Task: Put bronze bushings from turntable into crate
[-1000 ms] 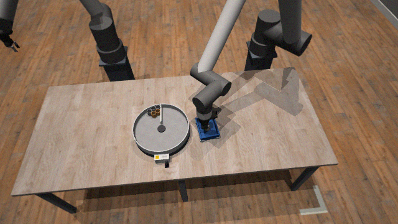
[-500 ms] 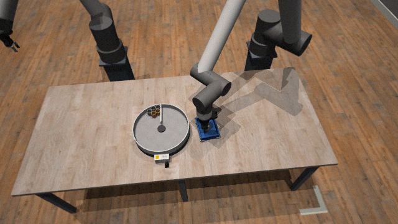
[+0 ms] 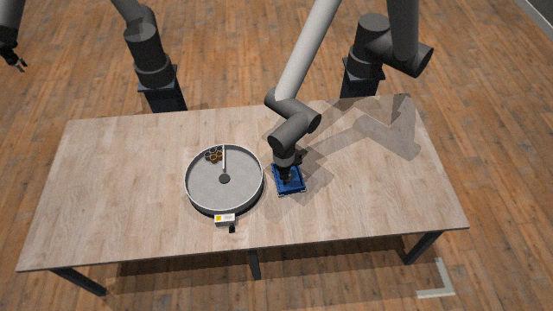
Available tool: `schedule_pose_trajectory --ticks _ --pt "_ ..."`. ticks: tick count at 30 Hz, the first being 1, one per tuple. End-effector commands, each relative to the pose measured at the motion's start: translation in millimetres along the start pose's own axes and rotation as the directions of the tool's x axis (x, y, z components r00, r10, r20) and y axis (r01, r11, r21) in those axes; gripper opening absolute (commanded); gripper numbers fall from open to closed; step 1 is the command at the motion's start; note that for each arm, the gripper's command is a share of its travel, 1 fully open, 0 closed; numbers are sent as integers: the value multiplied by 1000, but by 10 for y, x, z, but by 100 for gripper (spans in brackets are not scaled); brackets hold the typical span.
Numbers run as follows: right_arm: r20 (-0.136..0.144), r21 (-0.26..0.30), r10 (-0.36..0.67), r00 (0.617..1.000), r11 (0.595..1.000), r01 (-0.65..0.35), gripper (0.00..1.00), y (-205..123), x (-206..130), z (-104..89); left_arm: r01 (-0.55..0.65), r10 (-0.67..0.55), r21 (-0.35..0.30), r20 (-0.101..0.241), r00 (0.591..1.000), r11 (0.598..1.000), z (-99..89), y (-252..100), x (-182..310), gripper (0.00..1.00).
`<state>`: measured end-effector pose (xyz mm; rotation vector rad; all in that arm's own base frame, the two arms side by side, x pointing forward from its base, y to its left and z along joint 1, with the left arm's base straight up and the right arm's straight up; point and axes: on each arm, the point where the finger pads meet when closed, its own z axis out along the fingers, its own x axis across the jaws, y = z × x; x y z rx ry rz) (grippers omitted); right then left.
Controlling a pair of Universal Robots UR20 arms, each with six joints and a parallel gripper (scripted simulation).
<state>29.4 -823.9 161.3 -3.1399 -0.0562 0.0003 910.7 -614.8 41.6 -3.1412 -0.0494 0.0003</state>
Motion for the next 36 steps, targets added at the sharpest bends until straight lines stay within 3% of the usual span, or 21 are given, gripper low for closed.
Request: schedule_pose_trajectory --ticks 1,14,15,36 --pt "0 -1 0 1000 1000 0 100 5 1 -6 0 0 -1 -1 1000 1000 -9 3 4 0" --pt "0 -1 0 1000 1000 0 100 5 1 -6 0 0 -1 -1 1000 1000 -9 3 4 0" --pt "0 -1 0 1000 1000 0 100 5 1 -6 0 0 -1 -1 1000 1000 -9 3 4 38" --pt "0 -1 0 1000 1000 0 100 5 1 -6 0 0 -1 -1 1000 1000 -9 3 4 38"
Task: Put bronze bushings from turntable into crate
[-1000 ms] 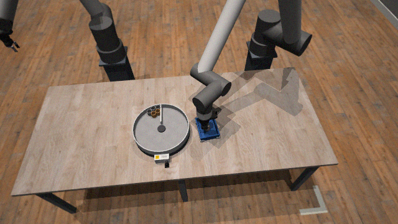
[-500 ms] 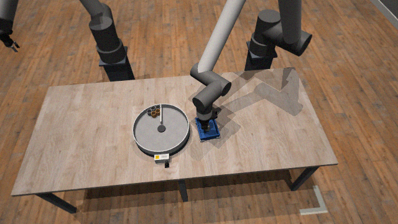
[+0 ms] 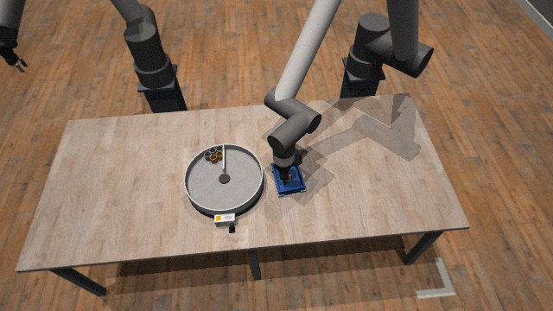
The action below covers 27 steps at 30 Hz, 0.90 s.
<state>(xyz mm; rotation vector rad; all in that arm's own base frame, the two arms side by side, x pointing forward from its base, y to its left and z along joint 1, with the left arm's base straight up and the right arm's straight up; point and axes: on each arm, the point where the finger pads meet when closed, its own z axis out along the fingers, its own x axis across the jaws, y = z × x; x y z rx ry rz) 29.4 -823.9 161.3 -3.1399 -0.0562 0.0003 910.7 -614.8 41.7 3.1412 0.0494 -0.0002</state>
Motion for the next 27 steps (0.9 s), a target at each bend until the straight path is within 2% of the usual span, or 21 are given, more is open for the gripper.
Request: schedule_pose_trajectory --ticks 1,18,22,27 --pt "0 -1 0 1000 1000 0 100 5 1 -6 0 0 -1 -1 1000 1000 -9 4 4 38" --pt "0 -1 0 1000 1000 0 100 5 1 -6 0 0 -1 -1 1000 1000 -19 4 4 38" --pt "0 -1 0 1000 1000 0 100 5 1 -6 0 0 -1 -1 1000 1000 -75 3 4 38" --pt "0 -1 0 1000 1000 0 100 5 1 -6 0 0 -1 -1 1000 1000 -231 3 4 38"
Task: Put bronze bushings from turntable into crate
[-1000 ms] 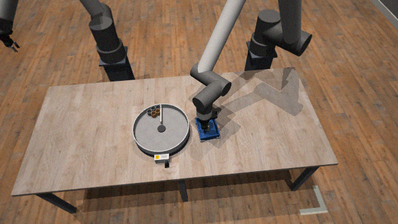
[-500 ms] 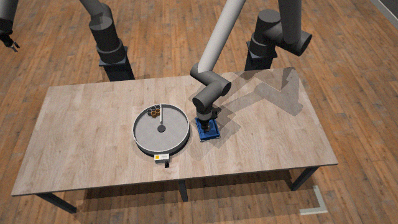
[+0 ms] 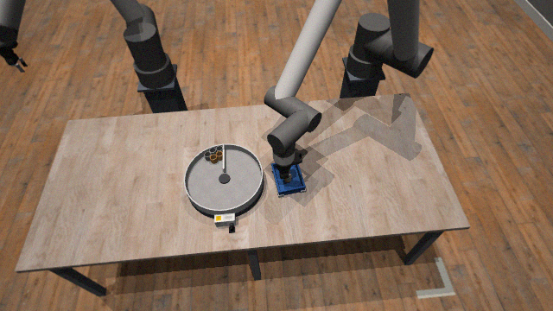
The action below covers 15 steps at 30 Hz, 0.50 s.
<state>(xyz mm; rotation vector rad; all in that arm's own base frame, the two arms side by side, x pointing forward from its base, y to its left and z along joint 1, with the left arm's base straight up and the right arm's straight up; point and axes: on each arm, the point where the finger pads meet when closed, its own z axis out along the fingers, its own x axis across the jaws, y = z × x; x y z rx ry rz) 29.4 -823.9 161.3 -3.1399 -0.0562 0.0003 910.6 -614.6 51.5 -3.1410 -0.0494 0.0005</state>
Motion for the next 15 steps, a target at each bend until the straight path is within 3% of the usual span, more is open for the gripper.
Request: schedule_pose_trajectory --ticks 1,15 --pt "0 -1 0 1000 1000 0 100 5 1 -6 0 0 -1 -1 1000 1000 -173 5 5 38" --pt "0 -1 0 1000 1000 0 100 5 1 -6 0 0 -1 -1 1000 1000 -724 4 4 38"
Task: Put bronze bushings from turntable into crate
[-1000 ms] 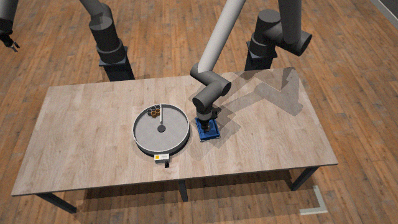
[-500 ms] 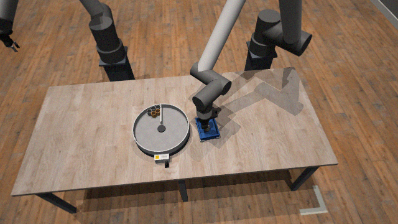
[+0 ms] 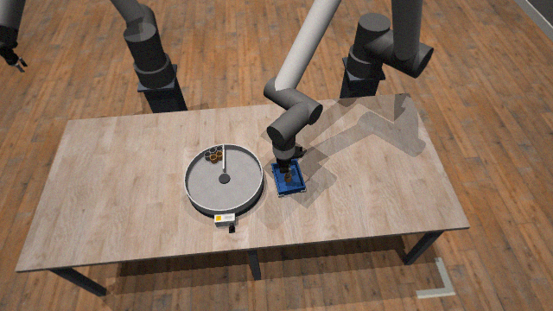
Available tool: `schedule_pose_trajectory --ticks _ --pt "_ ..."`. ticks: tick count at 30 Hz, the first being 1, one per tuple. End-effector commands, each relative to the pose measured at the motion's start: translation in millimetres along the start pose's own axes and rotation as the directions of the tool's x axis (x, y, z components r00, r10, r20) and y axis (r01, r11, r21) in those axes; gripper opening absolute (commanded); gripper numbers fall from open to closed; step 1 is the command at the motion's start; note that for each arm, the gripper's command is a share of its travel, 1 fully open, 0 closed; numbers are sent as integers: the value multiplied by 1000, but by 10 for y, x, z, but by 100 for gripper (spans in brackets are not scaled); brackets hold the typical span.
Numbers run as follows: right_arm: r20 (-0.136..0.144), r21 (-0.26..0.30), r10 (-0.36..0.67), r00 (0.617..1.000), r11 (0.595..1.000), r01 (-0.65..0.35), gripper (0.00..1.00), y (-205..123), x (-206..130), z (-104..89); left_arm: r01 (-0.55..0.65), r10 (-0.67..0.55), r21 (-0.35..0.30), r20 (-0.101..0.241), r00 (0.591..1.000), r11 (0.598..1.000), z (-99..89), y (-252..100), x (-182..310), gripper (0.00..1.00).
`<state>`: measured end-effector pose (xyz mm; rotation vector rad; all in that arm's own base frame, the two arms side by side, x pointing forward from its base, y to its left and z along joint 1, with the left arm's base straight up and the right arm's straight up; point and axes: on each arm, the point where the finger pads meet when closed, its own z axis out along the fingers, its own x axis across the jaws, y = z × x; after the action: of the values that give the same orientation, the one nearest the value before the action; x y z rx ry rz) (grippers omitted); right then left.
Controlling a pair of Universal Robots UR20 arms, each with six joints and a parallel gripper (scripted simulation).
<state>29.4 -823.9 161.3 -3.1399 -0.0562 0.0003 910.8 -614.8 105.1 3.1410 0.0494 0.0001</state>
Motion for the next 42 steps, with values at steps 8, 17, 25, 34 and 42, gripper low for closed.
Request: schedule_pose_trajectory --ticks 8,17,25,34,42 --pt "0 -1 0 1000 1000 0 100 5 1 -6 0 0 -1 -1 1000 1000 -347 3 3 38" --pt "0 -1 0 1000 1000 0 100 5 1 -6 0 0 -1 -1 1000 1000 -352 3 3 38" --pt "0 -1 0 1000 1000 0 100 5 1 -6 0 0 -1 -1 1000 1000 -352 3 3 38" --pt "0 -1 0 1000 1000 0 100 5 1 -6 0 0 -1 -1 1000 1000 -352 3 3 38" --pt "0 -1 0 1000 1000 0 100 5 1 -6 0 0 -1 -1 1000 1000 -352 3 3 38"
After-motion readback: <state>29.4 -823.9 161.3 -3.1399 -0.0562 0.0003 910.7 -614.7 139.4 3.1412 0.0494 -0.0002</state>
